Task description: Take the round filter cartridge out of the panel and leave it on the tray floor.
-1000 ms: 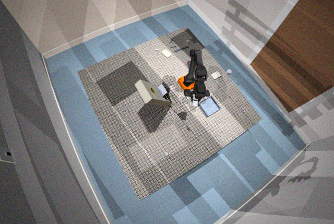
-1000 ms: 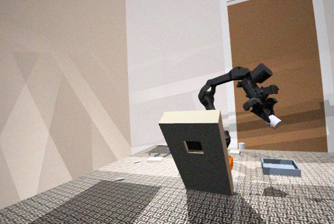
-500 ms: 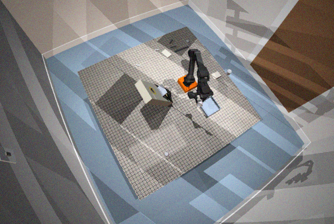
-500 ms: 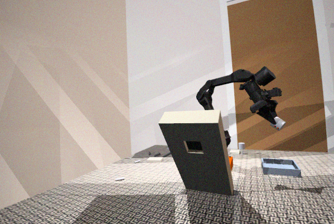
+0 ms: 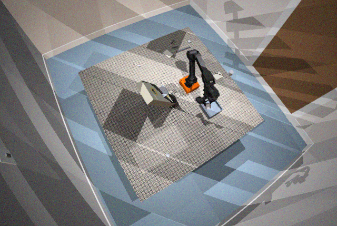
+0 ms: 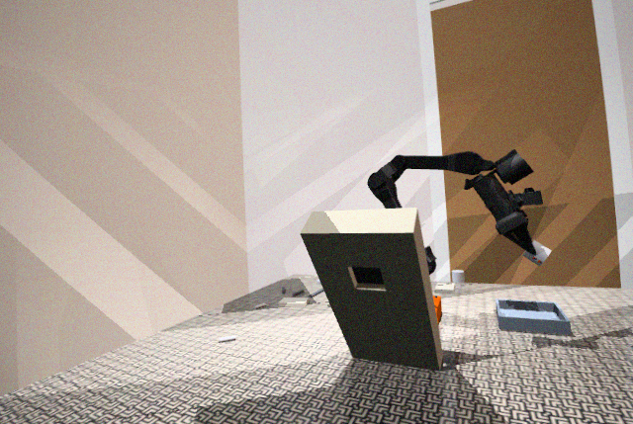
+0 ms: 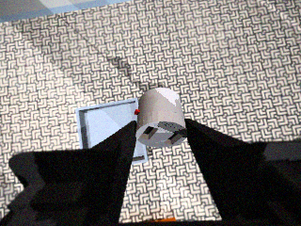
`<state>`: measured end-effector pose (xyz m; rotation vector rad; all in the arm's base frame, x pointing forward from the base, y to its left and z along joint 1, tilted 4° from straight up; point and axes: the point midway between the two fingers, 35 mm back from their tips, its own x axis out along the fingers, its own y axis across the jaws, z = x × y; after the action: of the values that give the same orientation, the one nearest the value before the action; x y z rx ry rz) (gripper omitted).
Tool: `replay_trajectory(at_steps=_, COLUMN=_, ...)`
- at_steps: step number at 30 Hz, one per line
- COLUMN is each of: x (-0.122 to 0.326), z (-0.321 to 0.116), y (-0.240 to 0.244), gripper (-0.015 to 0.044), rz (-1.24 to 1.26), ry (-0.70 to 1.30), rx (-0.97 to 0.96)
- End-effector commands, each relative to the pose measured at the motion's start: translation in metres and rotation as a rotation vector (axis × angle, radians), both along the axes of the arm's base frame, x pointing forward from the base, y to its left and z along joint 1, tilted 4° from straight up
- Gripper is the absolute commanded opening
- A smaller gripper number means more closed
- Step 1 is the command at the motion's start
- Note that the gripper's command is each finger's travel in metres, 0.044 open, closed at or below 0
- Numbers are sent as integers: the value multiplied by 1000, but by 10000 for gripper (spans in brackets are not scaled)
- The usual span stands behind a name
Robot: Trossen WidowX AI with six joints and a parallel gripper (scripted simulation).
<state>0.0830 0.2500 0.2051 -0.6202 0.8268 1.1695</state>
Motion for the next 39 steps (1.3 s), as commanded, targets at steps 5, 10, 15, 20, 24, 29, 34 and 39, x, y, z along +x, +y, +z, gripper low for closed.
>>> replay_trajectory(at_steps=5, x=-34, z=-27, y=12, gripper=0, rz=126, ry=-10, rx=5)
replay_trajectory(at_steps=10, x=-56, z=-44, y=15, gripper=0, rz=203, ry=-15, rx=4)
replay_trajectory(at_steps=15, x=-78, z=-62, y=16, gripper=0, rz=281, ry=-20, rx=4)
replay_trajectory(at_steps=20, x=-99, z=-78, y=13, gripper=0, rz=357, ry=-24, rx=3)
replay_trajectory(at_steps=24, x=-101, z=-81, y=13, gripper=0, rz=367, ry=-25, rx=3)
replay_trajectory(at_steps=29, x=-101, z=-102, y=18, gripper=0, rz=367, ry=-25, rx=4)
replay_trajectory(at_steps=34, x=-101, z=-126, y=20, gripper=0, rz=367, ry=-25, rx=4)
replay_trajectory(at_steps=39, x=-100, z=-149, y=20, gripper=0, rz=367, ry=-25, rx=3)
